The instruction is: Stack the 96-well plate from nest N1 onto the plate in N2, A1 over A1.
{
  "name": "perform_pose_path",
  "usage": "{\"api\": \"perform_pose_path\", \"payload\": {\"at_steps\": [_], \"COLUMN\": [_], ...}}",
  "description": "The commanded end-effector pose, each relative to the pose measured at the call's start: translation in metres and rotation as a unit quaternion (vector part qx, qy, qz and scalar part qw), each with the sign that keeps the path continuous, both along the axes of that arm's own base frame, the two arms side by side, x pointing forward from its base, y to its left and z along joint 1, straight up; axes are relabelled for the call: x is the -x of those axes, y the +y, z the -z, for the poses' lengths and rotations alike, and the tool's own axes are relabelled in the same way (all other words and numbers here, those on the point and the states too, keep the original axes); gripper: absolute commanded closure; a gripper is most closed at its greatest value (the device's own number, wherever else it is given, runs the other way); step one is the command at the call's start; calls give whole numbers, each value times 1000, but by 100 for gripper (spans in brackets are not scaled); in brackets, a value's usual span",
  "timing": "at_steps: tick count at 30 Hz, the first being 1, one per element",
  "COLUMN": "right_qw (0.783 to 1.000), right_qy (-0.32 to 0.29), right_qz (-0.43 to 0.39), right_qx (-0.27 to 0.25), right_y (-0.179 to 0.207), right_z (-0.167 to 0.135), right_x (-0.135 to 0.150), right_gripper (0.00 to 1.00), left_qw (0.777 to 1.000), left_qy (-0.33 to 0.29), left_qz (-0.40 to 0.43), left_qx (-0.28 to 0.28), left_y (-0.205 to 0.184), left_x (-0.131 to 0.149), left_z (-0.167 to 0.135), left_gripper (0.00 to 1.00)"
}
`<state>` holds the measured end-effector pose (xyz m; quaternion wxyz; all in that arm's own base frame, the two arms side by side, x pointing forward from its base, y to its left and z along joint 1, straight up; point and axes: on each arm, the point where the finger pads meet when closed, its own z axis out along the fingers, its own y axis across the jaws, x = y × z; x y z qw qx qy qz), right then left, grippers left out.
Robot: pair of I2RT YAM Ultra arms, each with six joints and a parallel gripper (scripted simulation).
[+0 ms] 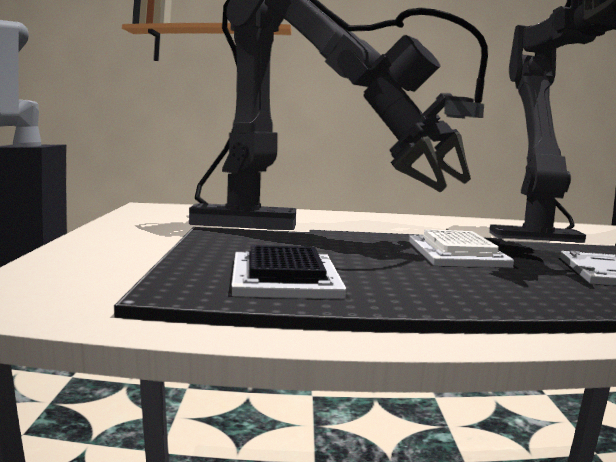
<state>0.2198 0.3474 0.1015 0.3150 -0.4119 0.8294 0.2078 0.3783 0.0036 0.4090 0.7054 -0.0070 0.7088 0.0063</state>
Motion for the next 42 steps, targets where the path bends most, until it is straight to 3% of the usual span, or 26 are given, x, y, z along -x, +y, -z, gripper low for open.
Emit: {"api": "perform_pose_path", "payload": {"at_steps": [1, 5, 9, 18, 20, 22, 32, 37, 42], "right_qw": [1000, 1000, 997, 968, 960, 960, 893, 861, 849], "right_qy": [-10, -7, 37, 139, 156, 156, 259, 293, 304], "right_qz": [-2, 9, 53, 177, 198, 198, 315, 356, 371], "right_qx": [-9, -11, 30, 110, 122, 122, 192, 214, 220], "right_y": [4, 2, -9, -10, -9, -9, -5, 1, 5], "right_z": [-5, -9, 8, 16, 17, 17, 23, 25, 26], "right_x": [0, -1, 2, 3, 2, 2, -1, -6, -9], "right_gripper": [0, 0, 0, 0, 0, 0, 0, 0, 0], "left_qw": [1000, 1000, 997, 976, 971, 971, 938, 936, 928], "left_qy": [3, 17, 61, 118, 126, 126, 171, 165, 153], "left_qz": [6, 16, 48, 180, 200, 200, 295, 305, 334], "left_qx": [-2, 6, 20, 45, 47, 47, 58, 65, 63], "left_y": [0, -5, -25, -88, -93, -93, -95, -86, -90], "left_x": [-6, -3, 19, 131, 151, 151, 253, 277, 284], "left_z": [7, 13, 20, 12, 12, 12, 29, 30, 24], "left_gripper": [0, 0, 0, 0, 0, 0, 0, 0, 0]}}
